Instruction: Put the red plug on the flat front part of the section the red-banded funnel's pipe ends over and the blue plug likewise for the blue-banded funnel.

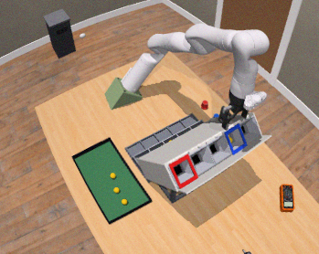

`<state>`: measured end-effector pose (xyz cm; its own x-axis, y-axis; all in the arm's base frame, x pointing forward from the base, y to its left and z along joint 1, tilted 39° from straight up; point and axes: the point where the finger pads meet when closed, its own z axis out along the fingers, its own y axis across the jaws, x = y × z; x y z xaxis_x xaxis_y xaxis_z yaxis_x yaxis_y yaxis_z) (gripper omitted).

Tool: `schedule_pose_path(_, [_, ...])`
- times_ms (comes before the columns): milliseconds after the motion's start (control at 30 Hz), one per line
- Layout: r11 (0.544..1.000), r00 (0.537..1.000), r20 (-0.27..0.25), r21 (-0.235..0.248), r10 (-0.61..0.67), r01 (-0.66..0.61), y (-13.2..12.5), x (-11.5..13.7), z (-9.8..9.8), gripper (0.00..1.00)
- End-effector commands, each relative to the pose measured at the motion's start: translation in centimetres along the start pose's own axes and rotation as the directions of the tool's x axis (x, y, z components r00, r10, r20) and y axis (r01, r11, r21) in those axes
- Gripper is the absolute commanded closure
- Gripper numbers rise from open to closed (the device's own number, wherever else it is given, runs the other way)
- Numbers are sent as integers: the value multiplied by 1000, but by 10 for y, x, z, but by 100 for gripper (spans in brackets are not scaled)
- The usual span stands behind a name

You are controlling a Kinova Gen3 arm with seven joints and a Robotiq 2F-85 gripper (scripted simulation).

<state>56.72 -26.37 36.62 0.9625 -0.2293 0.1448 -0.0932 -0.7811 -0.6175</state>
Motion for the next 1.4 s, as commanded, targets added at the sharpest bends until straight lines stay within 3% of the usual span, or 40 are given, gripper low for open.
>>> schedule_pose_path(0, [1000, 999, 45, 2, 0, 0, 0, -72, -3, 0])
schedule_pose_path(267, [1000, 999, 45, 2, 0, 0, 1, -121, -5, 0])
schedule_pose_path(333, [1000, 999, 45, 2, 0, 0, 1, -121, -5, 0])
schedule_pose_path(367, [999, 994, 110, 30, 7, -11, 0, -141, -6, 0])
schedule_pose_path(900, [999, 994, 110, 30, 7, -11, 0, -141, -6, 0])
schedule_pose_path(933, [1000, 998, 57, 4, 1, -1, 0, -140, -6, 0])
schedule_pose_path(1367, [1000, 998, 57, 4, 1, -1, 0, -140, -6, 0])
